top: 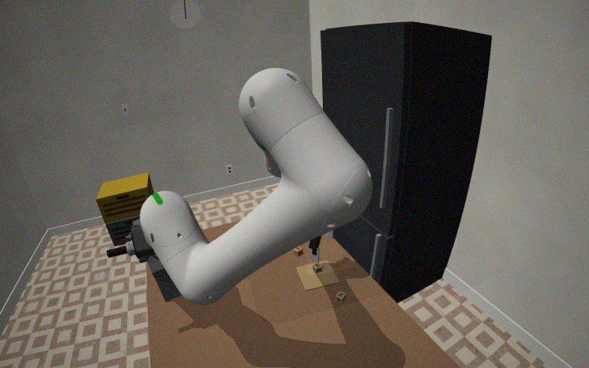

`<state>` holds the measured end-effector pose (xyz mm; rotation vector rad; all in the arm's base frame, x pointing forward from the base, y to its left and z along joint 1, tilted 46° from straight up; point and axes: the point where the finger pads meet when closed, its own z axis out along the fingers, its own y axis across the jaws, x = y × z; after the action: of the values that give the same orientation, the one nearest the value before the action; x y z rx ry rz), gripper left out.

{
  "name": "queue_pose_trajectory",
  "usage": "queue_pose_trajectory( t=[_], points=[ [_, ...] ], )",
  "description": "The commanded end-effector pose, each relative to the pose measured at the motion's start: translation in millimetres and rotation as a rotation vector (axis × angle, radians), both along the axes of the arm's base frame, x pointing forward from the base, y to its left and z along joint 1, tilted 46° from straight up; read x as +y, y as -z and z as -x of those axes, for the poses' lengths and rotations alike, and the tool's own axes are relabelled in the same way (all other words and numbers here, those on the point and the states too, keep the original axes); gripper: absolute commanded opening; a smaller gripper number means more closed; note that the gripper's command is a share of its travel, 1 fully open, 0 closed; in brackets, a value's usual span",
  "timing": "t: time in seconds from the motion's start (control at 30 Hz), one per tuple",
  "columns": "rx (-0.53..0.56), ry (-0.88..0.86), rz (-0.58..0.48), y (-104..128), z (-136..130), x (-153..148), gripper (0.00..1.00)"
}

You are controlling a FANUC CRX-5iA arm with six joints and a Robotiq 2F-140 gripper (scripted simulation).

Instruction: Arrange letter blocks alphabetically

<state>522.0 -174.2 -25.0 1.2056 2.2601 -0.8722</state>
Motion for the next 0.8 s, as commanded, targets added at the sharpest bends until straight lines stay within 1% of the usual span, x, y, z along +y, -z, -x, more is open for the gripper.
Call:
queue_pose_trajectory(
  t=[0.0, 0.37, 0.43, 0.47, 0.77],
  points=[
    [-0.104, 0.093, -0.006, -3.1, -0.1, -4.6, 1.00],
    [-0.303, 0.294, -0.031, -9.9, 0.1, -15.0, 1.00],
    [-0.303, 0.294, -0.031, -9.9, 0.1, -15.0, 1.00],
    [-0.356, 0.348, -0.038, -11.6, 0.3, -17.8, 1.00],
    [-0.512, 0.506, -0.057, -17.0, 0.8, -26.0, 1.00]
  ],
)
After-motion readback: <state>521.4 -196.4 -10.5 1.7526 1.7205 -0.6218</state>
